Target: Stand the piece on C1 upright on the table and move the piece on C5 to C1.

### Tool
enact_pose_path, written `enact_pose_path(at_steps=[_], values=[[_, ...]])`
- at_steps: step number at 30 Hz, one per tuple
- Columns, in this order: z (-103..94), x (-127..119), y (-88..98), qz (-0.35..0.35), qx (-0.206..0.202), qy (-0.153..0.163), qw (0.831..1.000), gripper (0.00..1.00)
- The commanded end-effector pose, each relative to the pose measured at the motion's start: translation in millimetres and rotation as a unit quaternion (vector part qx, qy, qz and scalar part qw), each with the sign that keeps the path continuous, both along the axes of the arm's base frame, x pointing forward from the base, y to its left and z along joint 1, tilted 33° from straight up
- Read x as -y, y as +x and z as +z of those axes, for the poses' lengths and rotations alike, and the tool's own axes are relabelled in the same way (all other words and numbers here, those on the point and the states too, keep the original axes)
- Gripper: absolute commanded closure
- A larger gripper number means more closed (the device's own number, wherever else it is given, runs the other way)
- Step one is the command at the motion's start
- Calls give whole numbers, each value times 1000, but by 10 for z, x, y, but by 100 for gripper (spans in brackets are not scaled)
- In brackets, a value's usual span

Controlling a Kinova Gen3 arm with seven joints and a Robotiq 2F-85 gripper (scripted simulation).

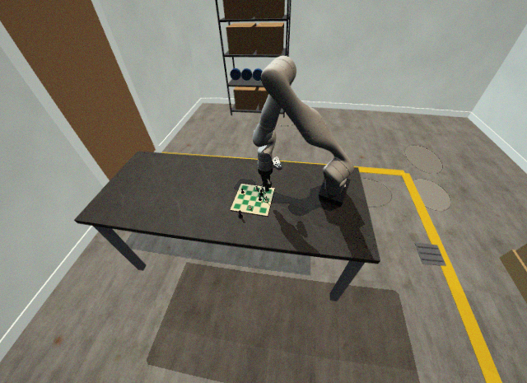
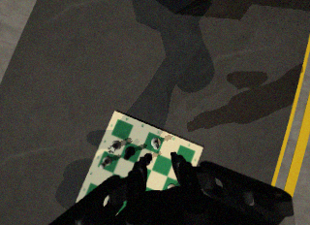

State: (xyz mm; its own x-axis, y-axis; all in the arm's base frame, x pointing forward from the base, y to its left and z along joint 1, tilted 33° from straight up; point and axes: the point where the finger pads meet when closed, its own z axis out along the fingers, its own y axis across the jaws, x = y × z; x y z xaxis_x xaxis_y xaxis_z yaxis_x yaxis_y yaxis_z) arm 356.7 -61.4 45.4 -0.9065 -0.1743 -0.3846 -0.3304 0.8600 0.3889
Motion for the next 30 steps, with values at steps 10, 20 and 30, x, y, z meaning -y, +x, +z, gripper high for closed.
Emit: enact_pose_path(at_steps=[10,20,30], values=[[2,5,2,0,0,0,1000,63],[-3,2,3,0,0,0,1000,63],[-42,-20,16,0,0,0,1000,63]])
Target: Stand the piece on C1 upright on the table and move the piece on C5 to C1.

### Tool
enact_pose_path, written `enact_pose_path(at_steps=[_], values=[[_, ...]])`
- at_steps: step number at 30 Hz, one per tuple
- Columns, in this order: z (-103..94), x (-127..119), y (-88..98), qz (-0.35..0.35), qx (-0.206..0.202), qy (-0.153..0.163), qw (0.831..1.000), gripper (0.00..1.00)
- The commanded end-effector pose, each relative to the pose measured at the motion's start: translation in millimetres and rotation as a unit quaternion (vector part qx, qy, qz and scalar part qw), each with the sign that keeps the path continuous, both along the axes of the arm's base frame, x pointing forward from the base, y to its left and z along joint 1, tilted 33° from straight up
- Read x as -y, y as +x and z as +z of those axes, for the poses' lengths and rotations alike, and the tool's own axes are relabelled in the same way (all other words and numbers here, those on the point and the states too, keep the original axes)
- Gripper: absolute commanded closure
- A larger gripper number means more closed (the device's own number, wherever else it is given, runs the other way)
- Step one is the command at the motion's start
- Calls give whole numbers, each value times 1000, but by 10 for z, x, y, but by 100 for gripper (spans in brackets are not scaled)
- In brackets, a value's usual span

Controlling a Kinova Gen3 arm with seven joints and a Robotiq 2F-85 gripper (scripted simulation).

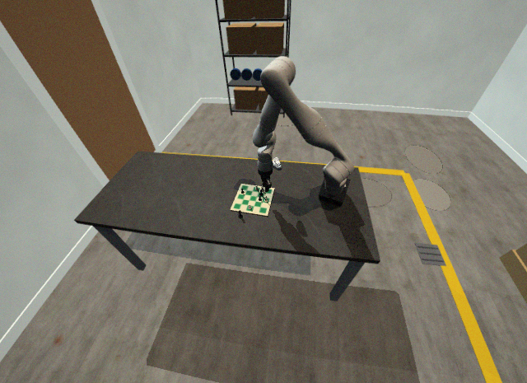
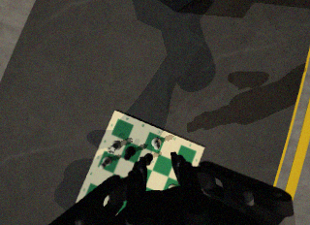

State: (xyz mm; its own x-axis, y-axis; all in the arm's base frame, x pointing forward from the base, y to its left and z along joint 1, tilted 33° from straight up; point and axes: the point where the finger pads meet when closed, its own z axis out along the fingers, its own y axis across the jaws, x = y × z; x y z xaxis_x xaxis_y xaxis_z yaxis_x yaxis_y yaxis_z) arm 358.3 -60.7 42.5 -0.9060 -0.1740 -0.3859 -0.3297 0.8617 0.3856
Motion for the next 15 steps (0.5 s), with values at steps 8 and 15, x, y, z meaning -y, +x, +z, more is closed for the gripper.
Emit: enact_pose_path(at_steps=[8,15], values=[[-81,-52,20,0,-1,1,1000,63],[-158,-95,44,0,-1,1,1000,63]])
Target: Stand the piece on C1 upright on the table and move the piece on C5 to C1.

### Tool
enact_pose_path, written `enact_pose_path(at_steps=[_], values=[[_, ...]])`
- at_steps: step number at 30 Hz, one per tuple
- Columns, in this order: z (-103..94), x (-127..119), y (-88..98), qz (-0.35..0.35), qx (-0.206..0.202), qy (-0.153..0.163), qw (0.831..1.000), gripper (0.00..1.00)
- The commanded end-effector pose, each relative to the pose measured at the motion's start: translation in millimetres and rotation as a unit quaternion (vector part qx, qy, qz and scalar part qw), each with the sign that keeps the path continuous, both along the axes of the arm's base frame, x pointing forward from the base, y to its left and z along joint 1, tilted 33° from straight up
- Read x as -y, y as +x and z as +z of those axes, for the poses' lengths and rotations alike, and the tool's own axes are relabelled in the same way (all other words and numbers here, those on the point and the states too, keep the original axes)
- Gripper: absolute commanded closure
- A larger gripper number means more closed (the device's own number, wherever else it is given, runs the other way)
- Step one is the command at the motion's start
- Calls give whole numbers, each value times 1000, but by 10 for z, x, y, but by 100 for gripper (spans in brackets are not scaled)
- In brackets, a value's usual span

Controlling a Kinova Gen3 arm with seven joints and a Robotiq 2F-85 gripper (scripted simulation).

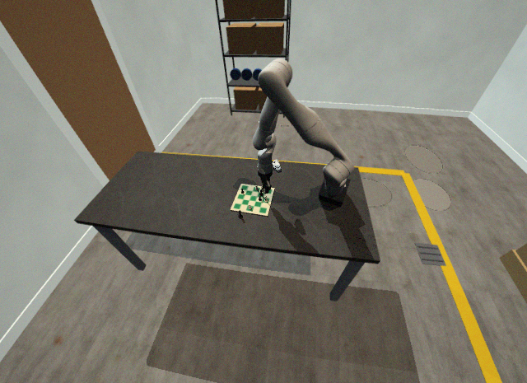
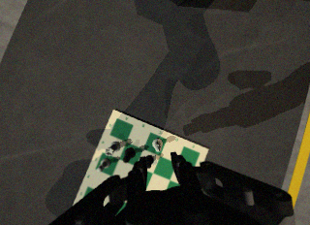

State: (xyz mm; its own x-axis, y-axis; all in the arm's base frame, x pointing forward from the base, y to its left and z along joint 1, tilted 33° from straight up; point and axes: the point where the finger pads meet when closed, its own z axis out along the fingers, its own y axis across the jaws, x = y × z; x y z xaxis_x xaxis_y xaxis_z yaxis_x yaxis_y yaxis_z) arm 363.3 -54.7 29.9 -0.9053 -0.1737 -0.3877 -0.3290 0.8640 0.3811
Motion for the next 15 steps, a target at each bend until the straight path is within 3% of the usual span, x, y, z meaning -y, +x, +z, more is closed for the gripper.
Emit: enact_pose_path(at_steps=[1,15], values=[[-45,-43,-1,1,-2,3,1000,63],[-197,-129,46,1,-2,3,1000,63]])
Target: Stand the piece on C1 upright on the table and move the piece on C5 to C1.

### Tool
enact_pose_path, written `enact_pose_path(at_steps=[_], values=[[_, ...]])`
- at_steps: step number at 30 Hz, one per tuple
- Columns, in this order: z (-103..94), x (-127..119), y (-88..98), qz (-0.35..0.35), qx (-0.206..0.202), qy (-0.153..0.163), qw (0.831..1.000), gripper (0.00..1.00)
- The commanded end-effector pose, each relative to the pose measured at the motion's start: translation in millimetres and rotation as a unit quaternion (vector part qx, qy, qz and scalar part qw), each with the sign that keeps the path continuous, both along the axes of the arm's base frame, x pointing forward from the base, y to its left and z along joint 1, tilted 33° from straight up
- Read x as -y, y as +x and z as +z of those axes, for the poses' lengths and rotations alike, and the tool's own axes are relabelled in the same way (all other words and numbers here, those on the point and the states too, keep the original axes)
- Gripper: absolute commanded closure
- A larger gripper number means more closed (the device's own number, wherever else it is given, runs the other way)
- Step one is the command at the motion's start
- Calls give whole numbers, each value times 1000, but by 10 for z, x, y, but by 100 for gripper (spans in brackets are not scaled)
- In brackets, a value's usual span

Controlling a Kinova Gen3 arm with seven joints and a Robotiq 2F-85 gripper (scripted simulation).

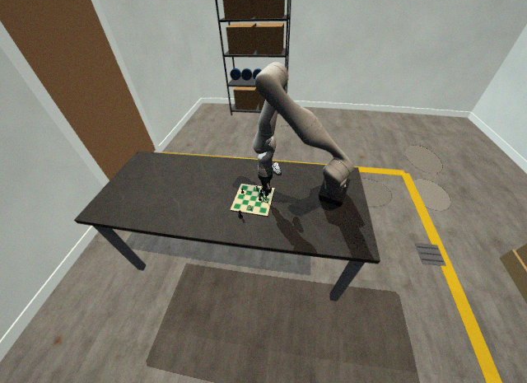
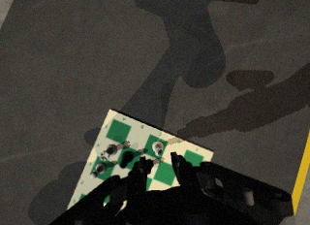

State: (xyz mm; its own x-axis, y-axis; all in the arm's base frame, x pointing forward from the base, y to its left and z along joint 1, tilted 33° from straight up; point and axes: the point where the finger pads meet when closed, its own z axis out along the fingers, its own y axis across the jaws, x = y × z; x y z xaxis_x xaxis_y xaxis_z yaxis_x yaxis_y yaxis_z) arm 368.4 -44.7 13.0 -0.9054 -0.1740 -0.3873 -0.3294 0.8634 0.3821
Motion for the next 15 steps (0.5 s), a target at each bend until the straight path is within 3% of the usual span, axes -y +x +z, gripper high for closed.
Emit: enact_pose_path(at_steps=[1,15], values=[[-37,-35,-2,1,-2,3,1000,63],[-106,-75,20,1,-2,3,1000,63]])
